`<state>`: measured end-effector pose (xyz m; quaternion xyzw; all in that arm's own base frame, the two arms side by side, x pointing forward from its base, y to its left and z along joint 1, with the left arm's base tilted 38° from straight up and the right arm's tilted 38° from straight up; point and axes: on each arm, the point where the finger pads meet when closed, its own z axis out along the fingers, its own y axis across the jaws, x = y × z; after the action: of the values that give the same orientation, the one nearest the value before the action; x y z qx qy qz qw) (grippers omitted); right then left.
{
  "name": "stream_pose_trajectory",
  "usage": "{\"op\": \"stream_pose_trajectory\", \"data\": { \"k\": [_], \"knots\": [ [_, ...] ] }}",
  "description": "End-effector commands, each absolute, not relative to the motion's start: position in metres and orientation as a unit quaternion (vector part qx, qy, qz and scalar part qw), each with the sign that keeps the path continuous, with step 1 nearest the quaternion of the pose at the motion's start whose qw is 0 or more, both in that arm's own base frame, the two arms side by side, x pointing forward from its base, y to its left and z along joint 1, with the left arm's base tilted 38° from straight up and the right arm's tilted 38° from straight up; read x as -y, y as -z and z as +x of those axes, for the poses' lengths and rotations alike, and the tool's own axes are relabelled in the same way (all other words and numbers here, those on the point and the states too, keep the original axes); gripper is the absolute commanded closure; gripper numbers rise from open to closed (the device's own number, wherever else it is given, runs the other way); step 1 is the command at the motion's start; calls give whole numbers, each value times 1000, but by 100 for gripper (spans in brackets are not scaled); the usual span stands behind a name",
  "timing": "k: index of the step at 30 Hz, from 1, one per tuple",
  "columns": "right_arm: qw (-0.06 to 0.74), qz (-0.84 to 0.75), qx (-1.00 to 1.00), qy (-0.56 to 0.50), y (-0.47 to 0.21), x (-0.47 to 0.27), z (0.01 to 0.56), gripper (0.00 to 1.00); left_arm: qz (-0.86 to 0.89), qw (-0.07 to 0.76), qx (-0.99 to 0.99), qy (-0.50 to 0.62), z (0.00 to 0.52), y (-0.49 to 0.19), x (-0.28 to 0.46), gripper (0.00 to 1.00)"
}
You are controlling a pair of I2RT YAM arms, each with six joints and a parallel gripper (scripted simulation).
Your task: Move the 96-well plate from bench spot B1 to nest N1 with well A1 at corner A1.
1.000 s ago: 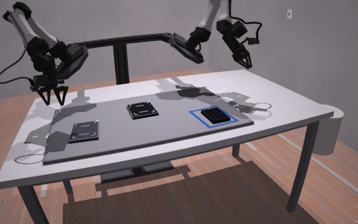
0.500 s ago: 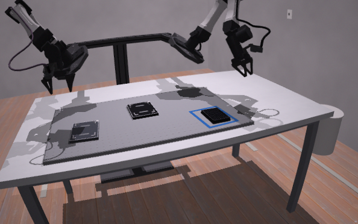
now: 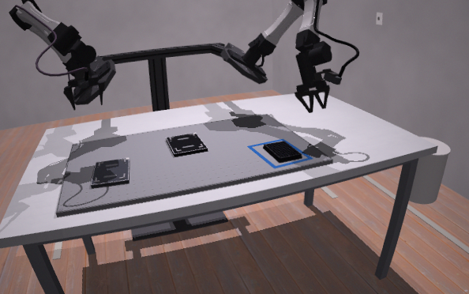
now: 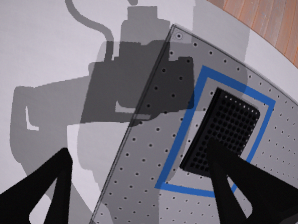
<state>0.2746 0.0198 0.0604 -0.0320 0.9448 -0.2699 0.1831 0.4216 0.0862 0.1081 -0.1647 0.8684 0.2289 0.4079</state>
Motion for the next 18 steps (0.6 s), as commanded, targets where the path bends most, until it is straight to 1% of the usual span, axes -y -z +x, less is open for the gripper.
{"op": "stream_pose_trajectory", "data": {
  "k": [1, 3, 4, 6, 8, 10, 13, 18],
  "knots": [
    [169, -30, -944, 283, -62, -24, 247, 0, -144, 367, -888, -237, 428, -92, -72, 0],
    [169, -30, -944, 283, -62, -24, 247, 0, -144, 367, -888, -237, 428, -92, -72, 0],
    [174, -27, -944, 279, -65, -29, 246, 0, -134, 355, -894, -239, 430, -89, -68, 0],
    [169, -30, -944, 283, -62, -32, 234, 0, -114, 333, -904, -244, 435, -82, -62, 0],
    [166, -30, -945, 279, -60, -37, 225, 0, -119, 334, -903, -242, 439, -75, -56, 0],
    [159, -31, -946, 280, -57, -43, 215, 0, -99, 309, -913, -247, 442, -68, -49, 0],
    [165, -29, -947, 276, -60, -48, 216, 0, -93, 301, -916, -248, 447, -58, -40, 0],
    [165, -23, -946, 278, -61, -46, 217, 0, -56, 255, -930, -258, 453, -39, -23, 0]
  ]
}}
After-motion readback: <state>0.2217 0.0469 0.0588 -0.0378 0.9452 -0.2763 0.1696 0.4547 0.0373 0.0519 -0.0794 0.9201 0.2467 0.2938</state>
